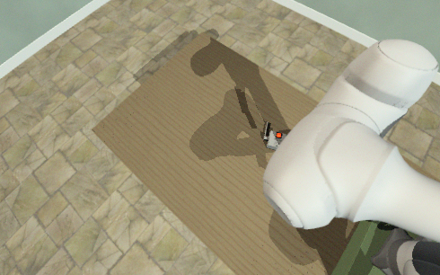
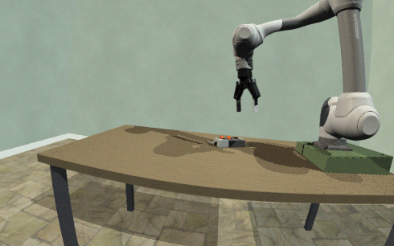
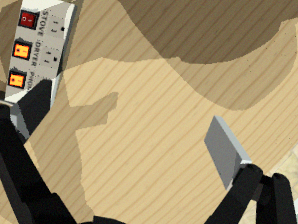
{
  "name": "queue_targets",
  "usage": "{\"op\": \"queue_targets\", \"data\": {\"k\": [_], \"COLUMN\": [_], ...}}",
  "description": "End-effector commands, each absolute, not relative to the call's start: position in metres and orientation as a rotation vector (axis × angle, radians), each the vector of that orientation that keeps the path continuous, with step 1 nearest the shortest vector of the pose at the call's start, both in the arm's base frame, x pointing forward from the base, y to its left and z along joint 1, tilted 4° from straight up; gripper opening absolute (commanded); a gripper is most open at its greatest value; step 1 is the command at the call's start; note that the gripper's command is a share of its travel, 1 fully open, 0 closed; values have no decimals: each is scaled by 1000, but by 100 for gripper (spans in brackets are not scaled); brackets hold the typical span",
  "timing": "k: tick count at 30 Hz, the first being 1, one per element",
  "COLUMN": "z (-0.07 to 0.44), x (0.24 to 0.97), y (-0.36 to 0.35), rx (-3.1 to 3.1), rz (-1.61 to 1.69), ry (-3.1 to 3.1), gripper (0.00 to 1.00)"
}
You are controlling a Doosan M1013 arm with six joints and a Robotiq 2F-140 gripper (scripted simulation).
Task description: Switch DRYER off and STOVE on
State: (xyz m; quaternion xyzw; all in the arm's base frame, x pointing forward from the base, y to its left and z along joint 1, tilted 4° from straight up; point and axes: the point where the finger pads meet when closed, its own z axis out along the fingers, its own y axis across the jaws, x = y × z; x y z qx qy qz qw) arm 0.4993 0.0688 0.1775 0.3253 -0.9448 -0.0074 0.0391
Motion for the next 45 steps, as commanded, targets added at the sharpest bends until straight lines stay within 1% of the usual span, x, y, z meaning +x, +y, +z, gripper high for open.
{"op": "queue_targets", "data": {"k": [1,2,3,4,5,7,8,9,10,12,14,21,45], "z": [166,166,159,159,152,152,144,144,137,137,122,100,96], "x": [522,522,534,534,546,546,556,556,566,566,581,602,604], "y": [49,49,37,37,25,25,13,13,1,1,-20,-54,-59], "rx": [642,642,452,452,267,267,89,89,-78,-78,-367,-774,-827], "rz": [-9,-9,-5,-5,0,0,7,7,15,15,32,66,71], "ry": [-2957,-2957,-2975,-2975,-2981,-2981,-2976,-2976,-2961,-2961,-2914,-2795,-2776], "gripper": [100,100,100,100,100,100,100,100,100,100,100,100,100]}}
